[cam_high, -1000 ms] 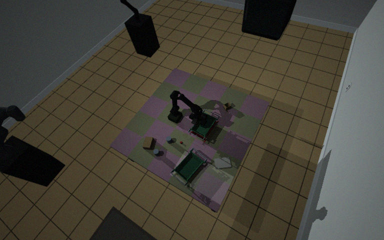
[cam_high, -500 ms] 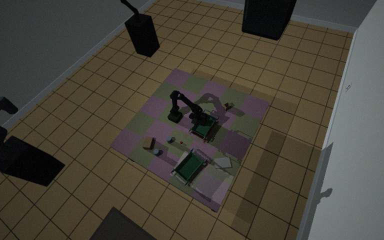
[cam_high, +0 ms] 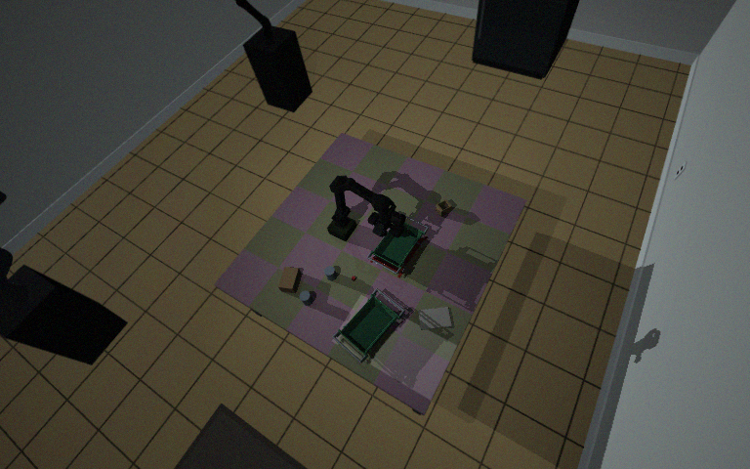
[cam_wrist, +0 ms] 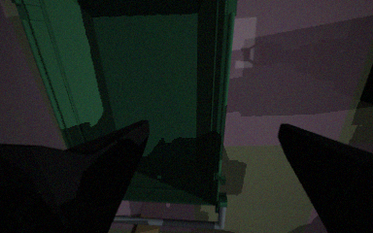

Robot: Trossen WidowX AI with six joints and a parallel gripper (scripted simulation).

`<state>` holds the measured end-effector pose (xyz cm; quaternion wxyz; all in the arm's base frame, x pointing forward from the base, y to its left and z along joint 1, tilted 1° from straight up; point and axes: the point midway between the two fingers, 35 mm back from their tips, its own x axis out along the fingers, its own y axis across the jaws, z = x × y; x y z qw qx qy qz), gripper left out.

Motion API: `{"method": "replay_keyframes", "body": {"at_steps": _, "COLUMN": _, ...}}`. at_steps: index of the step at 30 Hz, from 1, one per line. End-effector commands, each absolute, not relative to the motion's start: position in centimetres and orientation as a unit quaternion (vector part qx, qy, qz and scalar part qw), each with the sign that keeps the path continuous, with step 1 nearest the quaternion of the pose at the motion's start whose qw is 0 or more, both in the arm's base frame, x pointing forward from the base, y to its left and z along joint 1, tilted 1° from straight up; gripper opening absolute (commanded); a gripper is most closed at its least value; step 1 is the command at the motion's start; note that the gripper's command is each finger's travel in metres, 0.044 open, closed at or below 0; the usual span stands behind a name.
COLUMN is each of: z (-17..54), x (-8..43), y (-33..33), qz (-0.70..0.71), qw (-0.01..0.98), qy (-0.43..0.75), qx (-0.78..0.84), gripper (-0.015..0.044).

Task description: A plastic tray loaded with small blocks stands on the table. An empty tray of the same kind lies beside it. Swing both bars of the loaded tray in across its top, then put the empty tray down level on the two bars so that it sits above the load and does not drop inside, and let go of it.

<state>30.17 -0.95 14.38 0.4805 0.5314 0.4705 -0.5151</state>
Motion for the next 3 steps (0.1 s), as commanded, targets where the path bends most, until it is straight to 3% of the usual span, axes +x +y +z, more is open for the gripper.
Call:
{"method": "replay_keyframes", "body": {"at_steps": 1, "z": 16.77, "x": 29.82, "y": -0.93, "qz": -0.513, "qw": 0.481, "qy": 0.47, "qx": 0.533, "gripper": 0.044}}
{"method": "replay_keyframes", "body": {"at_steps": 3, "z": 17.16, "x": 29.73, "y": -0.93, "qz": -0.513, "qw": 0.481, "qy": 0.47, "qx": 0.533, "gripper": 0.044}}
